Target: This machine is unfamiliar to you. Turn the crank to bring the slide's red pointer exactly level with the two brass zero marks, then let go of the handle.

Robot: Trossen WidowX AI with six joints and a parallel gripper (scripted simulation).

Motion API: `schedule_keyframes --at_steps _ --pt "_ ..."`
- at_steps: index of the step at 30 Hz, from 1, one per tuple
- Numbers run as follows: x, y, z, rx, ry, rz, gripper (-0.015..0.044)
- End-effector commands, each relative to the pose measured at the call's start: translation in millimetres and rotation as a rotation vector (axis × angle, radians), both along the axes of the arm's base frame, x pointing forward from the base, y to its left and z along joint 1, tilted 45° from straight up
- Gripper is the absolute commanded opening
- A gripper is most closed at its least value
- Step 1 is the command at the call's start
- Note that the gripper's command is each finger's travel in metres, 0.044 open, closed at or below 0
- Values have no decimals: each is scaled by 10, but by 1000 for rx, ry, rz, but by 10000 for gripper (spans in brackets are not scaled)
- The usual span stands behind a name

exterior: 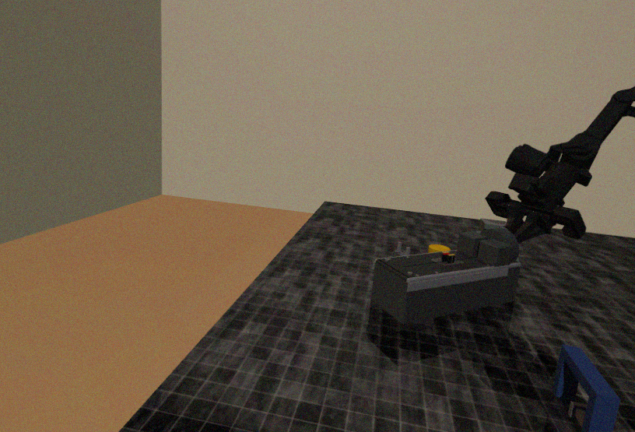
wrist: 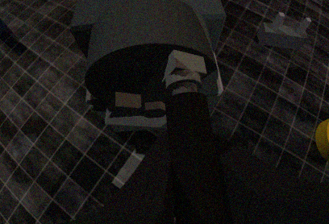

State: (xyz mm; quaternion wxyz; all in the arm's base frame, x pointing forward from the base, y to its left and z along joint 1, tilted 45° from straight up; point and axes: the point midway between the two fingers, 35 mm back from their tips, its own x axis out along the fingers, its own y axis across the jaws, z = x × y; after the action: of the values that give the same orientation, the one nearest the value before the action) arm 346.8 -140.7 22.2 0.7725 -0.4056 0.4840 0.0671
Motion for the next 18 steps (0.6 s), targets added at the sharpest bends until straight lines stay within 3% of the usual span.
schedule_keyframes --at_steps 1,18 --pt "37 -87 19 -9 -9 -8 0" --pt "55 -295 -77 -10 -9 -8 0"
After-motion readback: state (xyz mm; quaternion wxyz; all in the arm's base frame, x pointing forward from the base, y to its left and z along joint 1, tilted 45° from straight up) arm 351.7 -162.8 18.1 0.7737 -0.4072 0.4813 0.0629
